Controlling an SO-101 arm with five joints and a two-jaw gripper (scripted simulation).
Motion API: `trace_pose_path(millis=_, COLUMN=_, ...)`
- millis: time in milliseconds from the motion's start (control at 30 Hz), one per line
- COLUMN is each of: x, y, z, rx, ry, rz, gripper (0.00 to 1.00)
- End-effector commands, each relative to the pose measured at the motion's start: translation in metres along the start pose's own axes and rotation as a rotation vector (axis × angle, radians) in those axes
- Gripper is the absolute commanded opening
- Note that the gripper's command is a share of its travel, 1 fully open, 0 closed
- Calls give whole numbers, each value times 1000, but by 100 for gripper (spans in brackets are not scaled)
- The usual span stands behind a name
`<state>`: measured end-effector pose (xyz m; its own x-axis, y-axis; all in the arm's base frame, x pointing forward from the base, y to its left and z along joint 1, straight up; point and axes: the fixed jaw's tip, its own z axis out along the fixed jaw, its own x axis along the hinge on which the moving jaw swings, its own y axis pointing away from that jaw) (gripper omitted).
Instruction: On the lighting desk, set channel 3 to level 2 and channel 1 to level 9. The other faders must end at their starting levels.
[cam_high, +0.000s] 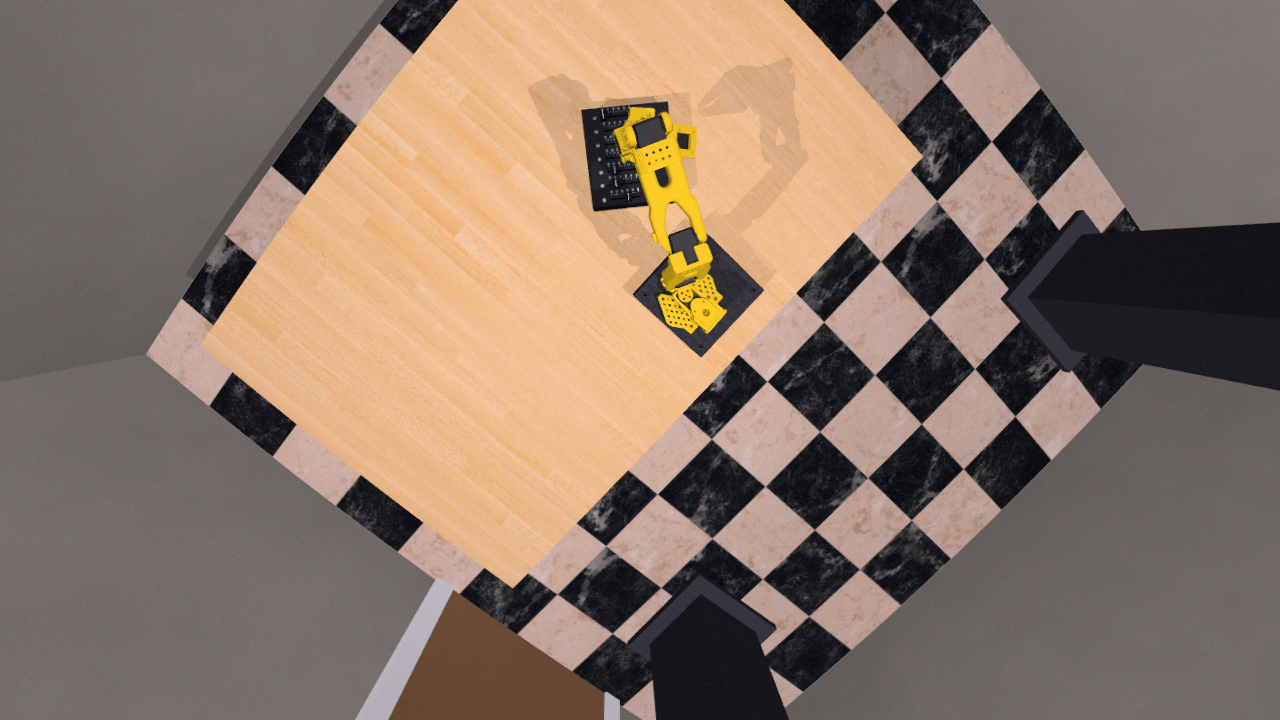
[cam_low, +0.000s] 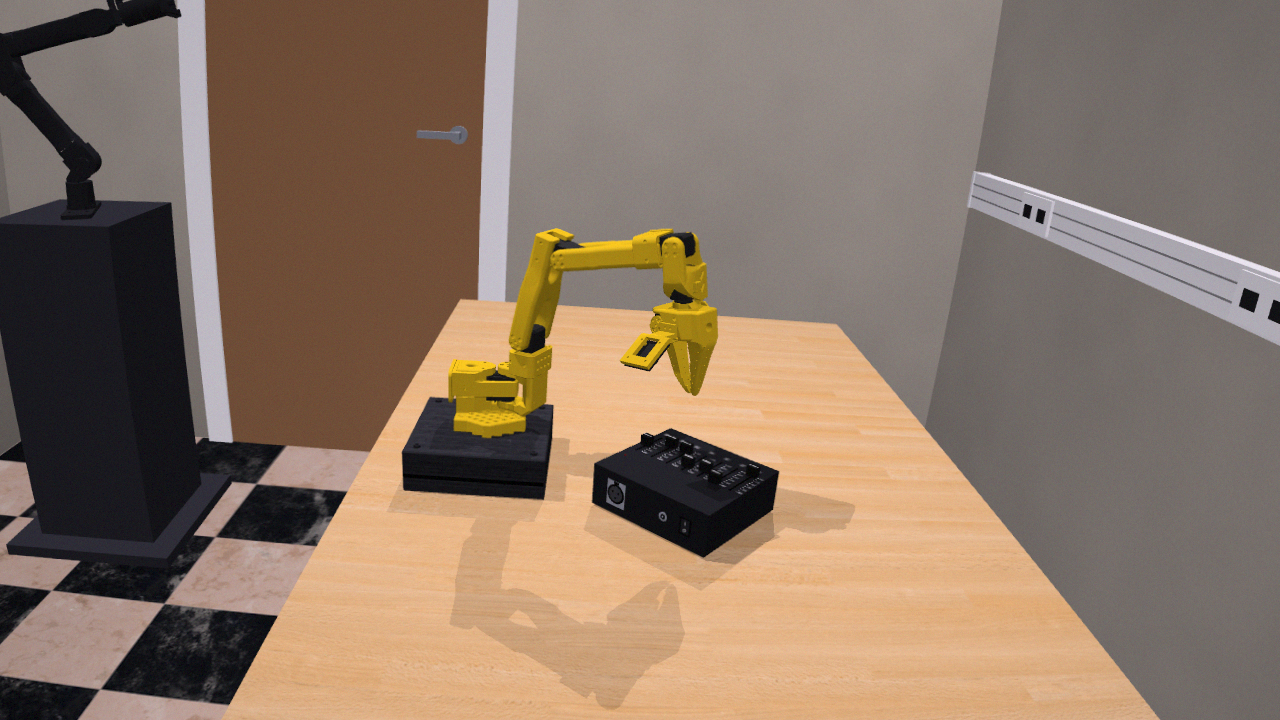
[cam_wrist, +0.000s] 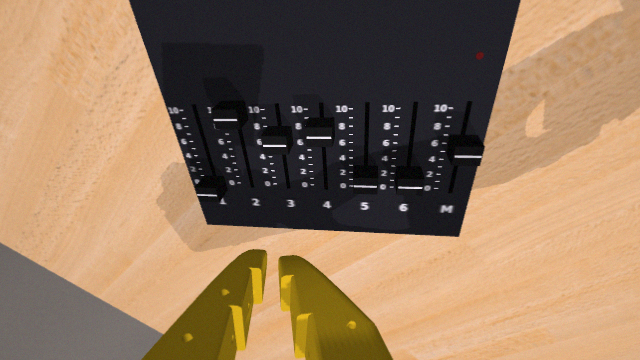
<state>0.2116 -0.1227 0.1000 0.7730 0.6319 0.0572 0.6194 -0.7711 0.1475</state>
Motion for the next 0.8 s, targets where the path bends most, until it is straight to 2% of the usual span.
trace_pose_path(millis=0, x=1, y=-1, z=1, rx=13, ry=-3, rz=-13, gripper=0)
trace_pose_path(millis=333, x=3, y=-1, z=4, rx=20, ry=-5, rz=-18, gripper=0)
trace_pose_path(millis=767, x=12, y=-1, z=21, rx=69, ry=-20, rz=-53, gripper=0)
